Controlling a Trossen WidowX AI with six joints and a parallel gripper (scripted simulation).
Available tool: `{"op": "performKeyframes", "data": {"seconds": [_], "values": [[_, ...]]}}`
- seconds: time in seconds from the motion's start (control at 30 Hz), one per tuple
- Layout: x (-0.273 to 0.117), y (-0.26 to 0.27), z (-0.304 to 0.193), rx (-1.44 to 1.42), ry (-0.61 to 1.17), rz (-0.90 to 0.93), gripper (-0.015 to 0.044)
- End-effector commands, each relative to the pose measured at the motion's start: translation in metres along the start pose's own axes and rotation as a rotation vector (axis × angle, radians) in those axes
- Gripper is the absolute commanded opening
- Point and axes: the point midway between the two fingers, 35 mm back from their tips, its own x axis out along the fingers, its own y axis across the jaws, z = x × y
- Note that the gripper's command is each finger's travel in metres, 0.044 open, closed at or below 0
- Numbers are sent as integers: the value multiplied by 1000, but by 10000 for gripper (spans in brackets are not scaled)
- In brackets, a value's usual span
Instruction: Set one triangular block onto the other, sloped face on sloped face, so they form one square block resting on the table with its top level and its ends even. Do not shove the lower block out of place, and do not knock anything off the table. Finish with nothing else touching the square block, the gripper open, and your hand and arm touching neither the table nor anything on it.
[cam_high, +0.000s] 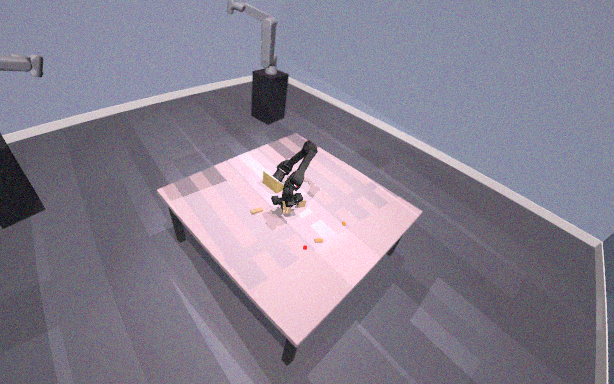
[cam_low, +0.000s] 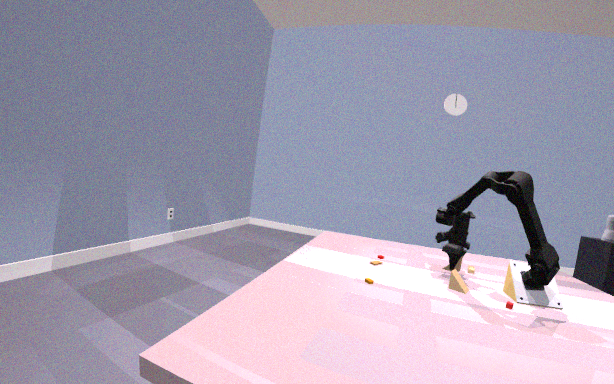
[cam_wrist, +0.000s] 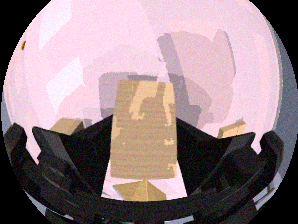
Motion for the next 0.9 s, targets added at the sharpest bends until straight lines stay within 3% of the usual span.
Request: {"op": "performKeyframes", "data": {"seconds": [0.0,0.87], "values": [[0,-1,0,74,0,-1,0],[1,-3,-1,761,-1,0,0]]}}
